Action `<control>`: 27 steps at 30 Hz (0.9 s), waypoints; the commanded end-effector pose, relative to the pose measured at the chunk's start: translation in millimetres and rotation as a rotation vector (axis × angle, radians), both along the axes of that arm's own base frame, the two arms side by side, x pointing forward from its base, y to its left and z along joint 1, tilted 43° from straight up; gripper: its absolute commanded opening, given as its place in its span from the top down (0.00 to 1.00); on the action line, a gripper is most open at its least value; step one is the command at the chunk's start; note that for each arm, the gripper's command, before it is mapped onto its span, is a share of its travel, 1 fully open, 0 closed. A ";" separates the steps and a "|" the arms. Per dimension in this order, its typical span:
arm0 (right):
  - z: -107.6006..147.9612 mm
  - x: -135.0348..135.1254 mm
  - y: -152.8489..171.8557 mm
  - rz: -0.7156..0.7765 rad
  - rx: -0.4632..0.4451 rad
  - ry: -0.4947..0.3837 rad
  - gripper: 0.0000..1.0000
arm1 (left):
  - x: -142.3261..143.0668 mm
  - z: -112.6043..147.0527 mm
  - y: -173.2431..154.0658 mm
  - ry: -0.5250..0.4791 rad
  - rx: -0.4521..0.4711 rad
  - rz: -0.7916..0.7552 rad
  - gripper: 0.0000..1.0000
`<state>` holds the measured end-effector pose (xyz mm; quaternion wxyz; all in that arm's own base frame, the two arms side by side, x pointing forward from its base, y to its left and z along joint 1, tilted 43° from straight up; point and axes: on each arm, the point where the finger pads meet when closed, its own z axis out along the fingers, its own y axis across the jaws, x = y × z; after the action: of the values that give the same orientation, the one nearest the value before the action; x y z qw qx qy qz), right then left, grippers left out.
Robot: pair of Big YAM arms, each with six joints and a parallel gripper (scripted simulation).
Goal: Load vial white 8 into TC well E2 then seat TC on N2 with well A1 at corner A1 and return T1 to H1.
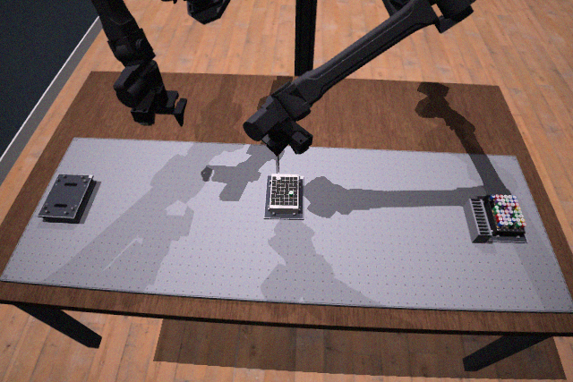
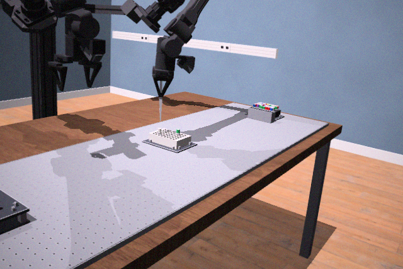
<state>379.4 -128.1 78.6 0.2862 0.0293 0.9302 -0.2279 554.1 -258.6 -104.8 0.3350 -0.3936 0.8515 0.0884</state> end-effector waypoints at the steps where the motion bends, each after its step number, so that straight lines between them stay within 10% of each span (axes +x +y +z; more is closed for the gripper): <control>1: 5.2 3.8 1.4 0.014 -0.008 -0.009 0.00 | 4.7 -12.4 12.0 0.011 0.011 0.012 0.93; 27: 5.2 3.8 1.4 0.014 -0.008 -0.009 0.00 | 3.3 -17.9 16.2 0.013 0.011 0.011 0.93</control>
<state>379.4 -128.1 78.6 0.2862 0.0293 0.9302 -0.2279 553.6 -257.3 -106.8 0.3366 -0.3926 0.8515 0.0864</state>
